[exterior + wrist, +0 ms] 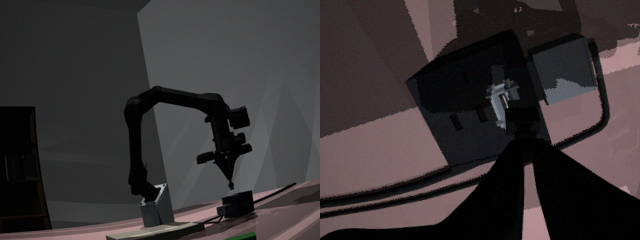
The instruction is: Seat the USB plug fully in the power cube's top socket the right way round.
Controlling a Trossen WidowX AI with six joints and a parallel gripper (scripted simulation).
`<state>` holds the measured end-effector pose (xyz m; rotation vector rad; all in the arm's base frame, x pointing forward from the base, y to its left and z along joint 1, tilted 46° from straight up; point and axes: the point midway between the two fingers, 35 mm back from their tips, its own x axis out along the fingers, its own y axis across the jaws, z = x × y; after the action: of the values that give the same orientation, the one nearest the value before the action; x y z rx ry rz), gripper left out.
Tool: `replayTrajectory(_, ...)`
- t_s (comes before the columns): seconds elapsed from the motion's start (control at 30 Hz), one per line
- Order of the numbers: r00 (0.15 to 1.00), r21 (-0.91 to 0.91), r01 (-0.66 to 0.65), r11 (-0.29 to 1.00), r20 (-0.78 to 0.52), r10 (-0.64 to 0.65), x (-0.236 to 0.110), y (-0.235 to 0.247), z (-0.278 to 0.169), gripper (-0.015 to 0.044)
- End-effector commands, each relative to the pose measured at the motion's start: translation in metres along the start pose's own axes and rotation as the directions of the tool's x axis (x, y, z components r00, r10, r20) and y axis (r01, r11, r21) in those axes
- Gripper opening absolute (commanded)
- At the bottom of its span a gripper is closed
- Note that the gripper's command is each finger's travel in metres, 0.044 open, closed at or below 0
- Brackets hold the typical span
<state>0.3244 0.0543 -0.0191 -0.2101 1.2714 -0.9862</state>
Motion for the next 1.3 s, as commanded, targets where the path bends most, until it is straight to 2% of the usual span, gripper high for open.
replayTrajectory(0.0,1.0,0.086,0.001,0.996,-0.001,-0.001,0.0004,-0.0001,-0.0001,0.0)
replayTrajectory(0.3,1.0,0.316,0.001,0.949,-0.001,-0.001,0.0004,-0.0001,-0.0001,0.0)
replayTrajectory(0.6,1.0,0.529,0.001,0.849,-0.001,-0.001,0.0004,-0.0001,-0.0001,0.0)
replayTrajectory(1.27,1.0,0.882,0.001,0.471,-0.001,-0.001,0.0004,-0.0001,-0.0002,0.0)
